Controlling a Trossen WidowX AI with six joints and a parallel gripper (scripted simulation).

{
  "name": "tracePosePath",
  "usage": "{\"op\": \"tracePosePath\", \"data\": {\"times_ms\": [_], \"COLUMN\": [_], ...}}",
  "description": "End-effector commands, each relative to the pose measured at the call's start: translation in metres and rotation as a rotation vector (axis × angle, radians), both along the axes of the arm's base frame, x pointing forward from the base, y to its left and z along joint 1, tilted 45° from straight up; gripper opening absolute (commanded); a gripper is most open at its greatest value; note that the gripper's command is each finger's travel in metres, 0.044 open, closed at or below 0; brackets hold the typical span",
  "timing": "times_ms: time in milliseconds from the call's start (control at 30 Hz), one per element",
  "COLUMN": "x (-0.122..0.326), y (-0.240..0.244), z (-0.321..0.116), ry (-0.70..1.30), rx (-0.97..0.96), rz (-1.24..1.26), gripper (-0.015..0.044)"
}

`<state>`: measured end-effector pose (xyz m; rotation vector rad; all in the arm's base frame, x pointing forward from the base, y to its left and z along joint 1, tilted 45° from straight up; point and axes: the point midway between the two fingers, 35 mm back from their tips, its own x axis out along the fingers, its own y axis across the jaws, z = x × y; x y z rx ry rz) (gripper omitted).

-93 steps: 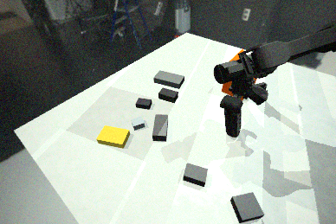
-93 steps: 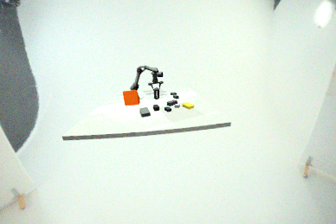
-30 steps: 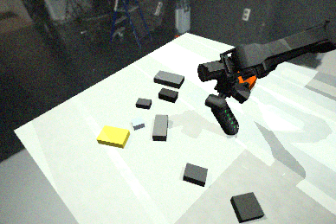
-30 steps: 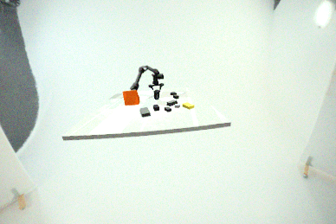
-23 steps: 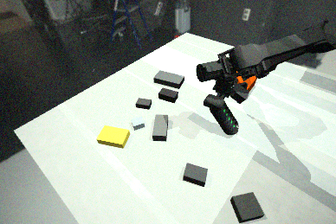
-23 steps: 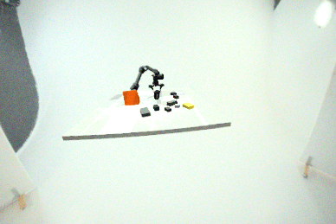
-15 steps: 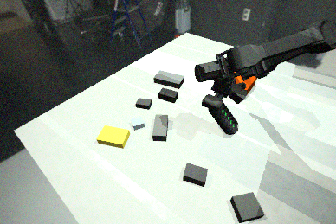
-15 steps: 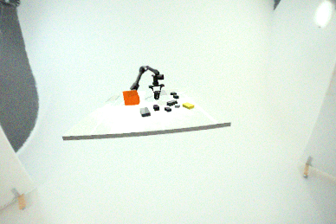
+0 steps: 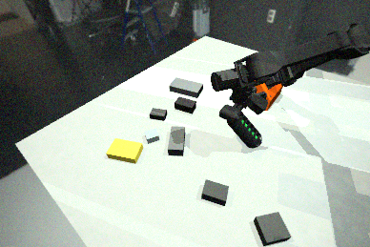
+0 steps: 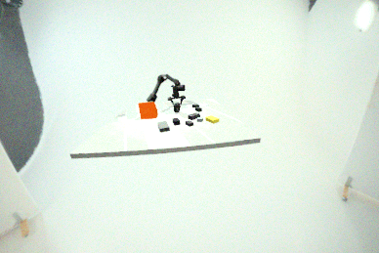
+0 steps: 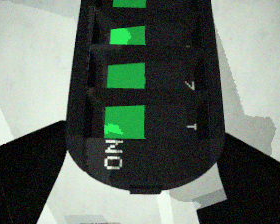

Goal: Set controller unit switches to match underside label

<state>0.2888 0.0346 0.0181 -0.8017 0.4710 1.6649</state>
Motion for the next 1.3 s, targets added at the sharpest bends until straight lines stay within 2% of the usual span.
{"op": "tracePosePath", "data": {"times_ms": [0, 1267], "x": [-0.004, -0.001], "y": [0.006, 0.007], "z": [-0.005, -0.033], "ry": [0.015, 0.014], "rx": [0.012, 0.012], "rz": [0.019, 0.019], "gripper": [0.0338, 0.0338]}}
